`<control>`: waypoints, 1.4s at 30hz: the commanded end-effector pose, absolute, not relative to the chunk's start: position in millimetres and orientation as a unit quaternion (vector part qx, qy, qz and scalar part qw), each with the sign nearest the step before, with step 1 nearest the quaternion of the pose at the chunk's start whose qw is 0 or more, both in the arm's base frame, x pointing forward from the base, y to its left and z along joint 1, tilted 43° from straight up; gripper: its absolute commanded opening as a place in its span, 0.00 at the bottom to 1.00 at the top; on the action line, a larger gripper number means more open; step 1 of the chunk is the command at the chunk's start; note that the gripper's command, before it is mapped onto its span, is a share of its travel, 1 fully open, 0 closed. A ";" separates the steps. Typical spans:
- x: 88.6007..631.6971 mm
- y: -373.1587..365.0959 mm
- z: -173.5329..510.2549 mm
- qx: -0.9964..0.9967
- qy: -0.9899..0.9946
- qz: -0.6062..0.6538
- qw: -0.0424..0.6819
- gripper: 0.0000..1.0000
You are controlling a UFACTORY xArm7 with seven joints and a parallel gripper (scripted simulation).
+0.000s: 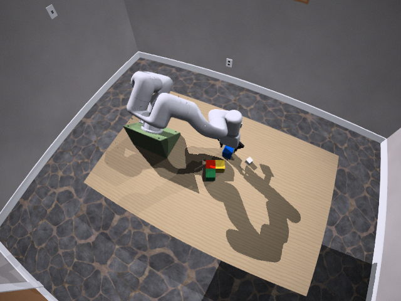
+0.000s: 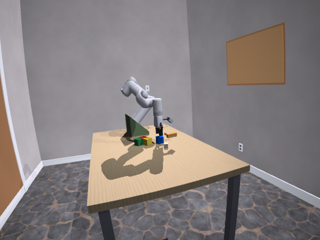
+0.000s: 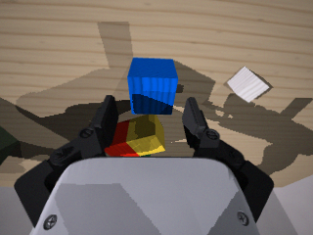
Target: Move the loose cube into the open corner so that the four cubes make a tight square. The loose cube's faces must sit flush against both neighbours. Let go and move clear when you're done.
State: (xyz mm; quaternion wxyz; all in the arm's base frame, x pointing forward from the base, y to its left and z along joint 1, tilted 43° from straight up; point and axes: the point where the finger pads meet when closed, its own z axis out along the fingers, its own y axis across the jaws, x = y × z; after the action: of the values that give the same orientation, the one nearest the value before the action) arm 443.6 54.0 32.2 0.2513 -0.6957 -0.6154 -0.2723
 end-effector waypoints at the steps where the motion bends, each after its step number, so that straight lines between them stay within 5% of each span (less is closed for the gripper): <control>1: 444.9 52.7 33.2 -0.696 -0.615 -0.273 0.250 0.84; 42: 446.7 57.1 28.0 -0.696 -0.615 -0.273 0.250 0.84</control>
State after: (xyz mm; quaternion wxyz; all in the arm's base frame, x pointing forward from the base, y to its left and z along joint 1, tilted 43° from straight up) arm 445.2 56.2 29.4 0.2513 -0.6957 -0.6154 -0.2724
